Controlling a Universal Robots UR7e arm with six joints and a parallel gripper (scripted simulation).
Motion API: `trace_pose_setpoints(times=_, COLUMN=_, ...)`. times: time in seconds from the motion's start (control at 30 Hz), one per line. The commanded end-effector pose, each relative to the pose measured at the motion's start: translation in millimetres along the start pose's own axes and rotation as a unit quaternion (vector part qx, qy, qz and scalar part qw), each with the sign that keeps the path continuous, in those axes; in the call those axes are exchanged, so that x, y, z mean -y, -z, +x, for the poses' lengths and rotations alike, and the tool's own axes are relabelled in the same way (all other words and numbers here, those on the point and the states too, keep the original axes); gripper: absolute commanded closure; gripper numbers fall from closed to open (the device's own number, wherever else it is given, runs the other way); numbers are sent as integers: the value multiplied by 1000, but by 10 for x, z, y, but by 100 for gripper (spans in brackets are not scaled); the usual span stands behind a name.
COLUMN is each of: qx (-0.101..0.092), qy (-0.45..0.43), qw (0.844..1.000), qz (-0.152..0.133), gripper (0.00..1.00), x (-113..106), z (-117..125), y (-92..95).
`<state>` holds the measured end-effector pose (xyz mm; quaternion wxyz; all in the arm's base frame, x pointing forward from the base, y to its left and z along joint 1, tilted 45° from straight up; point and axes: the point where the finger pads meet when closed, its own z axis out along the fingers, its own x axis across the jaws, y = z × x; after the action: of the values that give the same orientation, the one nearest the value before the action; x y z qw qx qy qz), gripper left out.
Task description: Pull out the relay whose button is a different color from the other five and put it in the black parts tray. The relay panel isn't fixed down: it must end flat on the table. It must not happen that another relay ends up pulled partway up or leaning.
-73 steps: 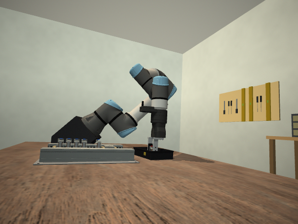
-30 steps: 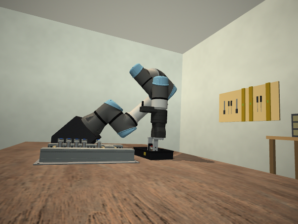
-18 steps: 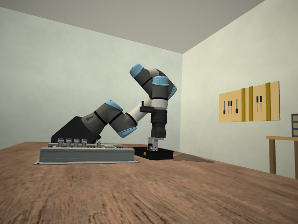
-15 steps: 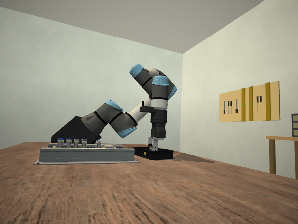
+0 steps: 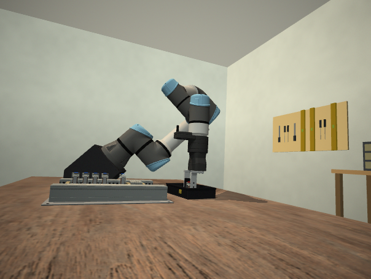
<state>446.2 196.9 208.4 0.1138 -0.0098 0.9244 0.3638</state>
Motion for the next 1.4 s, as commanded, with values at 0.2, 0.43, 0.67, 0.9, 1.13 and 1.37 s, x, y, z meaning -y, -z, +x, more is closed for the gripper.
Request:
trace_pose_setpoints(times=0.2, qx=0, qy=0, qw=1000, qz=0, gripper=2, x=-1, z=-3, y=28)
trace_pose_setpoints(times=0.43, qx=0, qy=0, qw=1000, qz=0, gripper=2, x=-1, z=-3, y=54)
trace_pose_setpoints(times=0.67, qx=0, qy=0, qw=1000, qz=0, gripper=2, x=-1, z=-3, y=74)
trace_pose_setpoints(times=0.9, qx=0, qy=0, qw=1000, qz=0, gripper=2, x=-1, z=-3, y=107)
trace_pose_setpoints(times=1.13, qx=0, qy=0, qw=1000, qz=0, gripper=2, x=-1, z=-3, y=141)
trace_pose_setpoints(times=1.37, qx=0, qy=0, qw=1000, qz=0, gripper=2, x=-1, z=-3, y=166)
